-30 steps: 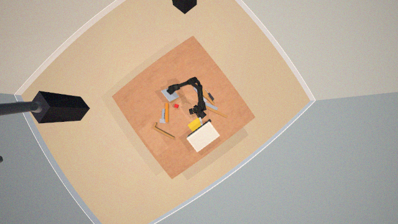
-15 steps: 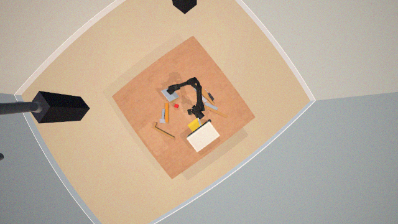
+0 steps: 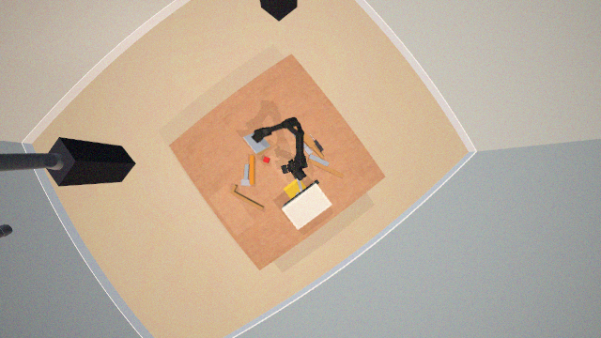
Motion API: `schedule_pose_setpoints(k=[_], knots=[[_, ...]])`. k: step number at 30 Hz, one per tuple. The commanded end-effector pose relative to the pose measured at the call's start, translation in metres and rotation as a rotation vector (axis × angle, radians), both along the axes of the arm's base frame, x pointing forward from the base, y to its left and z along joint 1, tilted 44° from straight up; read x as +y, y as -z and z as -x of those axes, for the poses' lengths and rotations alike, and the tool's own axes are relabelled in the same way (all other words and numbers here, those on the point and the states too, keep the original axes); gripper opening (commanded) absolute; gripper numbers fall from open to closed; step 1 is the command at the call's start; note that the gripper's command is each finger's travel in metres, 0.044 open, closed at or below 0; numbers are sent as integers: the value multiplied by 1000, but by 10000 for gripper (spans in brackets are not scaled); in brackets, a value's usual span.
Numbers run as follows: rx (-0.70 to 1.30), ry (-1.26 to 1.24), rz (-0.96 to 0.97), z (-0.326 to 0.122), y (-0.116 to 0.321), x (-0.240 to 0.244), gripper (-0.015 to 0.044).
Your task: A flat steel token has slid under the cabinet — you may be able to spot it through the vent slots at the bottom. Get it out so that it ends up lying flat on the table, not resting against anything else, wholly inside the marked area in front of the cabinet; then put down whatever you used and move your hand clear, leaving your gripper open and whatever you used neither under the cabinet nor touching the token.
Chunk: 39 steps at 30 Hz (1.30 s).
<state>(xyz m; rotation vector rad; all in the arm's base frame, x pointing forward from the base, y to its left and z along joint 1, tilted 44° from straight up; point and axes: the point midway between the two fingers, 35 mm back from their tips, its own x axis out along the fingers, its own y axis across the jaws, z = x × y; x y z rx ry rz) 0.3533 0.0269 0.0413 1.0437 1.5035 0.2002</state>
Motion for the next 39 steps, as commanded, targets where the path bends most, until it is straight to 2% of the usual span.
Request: schedule_pose_setpoints(k=[1, 39], knots=[[6, -1, 8, 3, 2, 0, 0], [8, -1, 7, 41, -11, 21, 0]])
